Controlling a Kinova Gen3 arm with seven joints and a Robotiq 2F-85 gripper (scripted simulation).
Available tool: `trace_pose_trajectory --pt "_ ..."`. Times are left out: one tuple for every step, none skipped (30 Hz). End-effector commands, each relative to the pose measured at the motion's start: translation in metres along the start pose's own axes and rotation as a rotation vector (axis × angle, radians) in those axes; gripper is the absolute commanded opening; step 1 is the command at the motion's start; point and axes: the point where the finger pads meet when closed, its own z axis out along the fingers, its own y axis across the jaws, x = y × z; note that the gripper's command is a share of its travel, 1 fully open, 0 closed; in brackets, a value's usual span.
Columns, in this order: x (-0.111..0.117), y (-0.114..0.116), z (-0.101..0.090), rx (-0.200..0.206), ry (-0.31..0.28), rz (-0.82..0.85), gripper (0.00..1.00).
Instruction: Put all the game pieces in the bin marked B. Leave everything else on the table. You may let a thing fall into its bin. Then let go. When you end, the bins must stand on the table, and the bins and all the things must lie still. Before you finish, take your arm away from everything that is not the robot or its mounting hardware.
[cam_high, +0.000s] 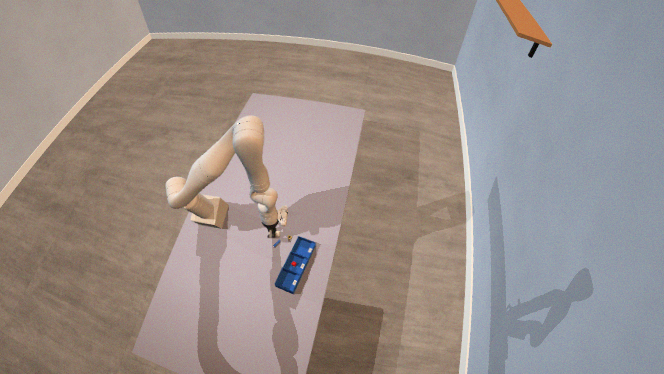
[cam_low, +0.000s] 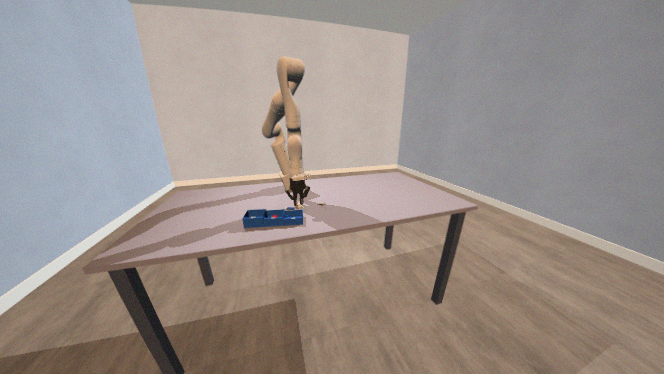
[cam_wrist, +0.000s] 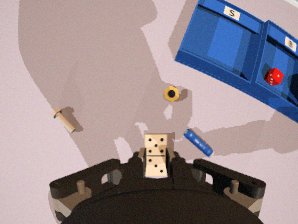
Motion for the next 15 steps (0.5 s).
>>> trace_pose_trajectory --pt "0.000 0.000 -0.003 0.000 0.001 0.000 0.21" --pt "0.000 0.000 -0.007 0.000 0.001 0.000 0.21" --pt "0.000 0.000 -0.010 0.000 0.001 0.000 0.21" --pt "0.000 0.000 -0.013 0.000 0.001 0.000 0.21" --pt "0.000 0.000 -0.017 0.000 0.001 0.000 0.21" --pt "0.000 0.000 -0.020 0.000 0.001 0.000 0.21" --pt "0.000 0.000 -0.023 0.000 0.001 0.000 0.21" --pt "0.000 0.000 -0.027 0.000 0.001 0.000 0.21" --pt "0.000 0.000 -0.030 0.000 0.001 0.000 0.21" --pt "0.000 0.000 -0.033 0.000 0.001 0.000 0.21" --pt "0.000 0.000 -0.033 0.000 0.001 0.000 0.21" --pt "0.000 0.000 -0.033 0.000 0.001 0.000 0.21" --pt "0.000 0.000 -0.037 0.000 0.001 0.000 0.21" --pt "0.000 0.000 -0.040 0.000 0.001 0.000 0.21" --pt "0.000 0.000 -0.043 0.000 0.001 0.000 0.21"
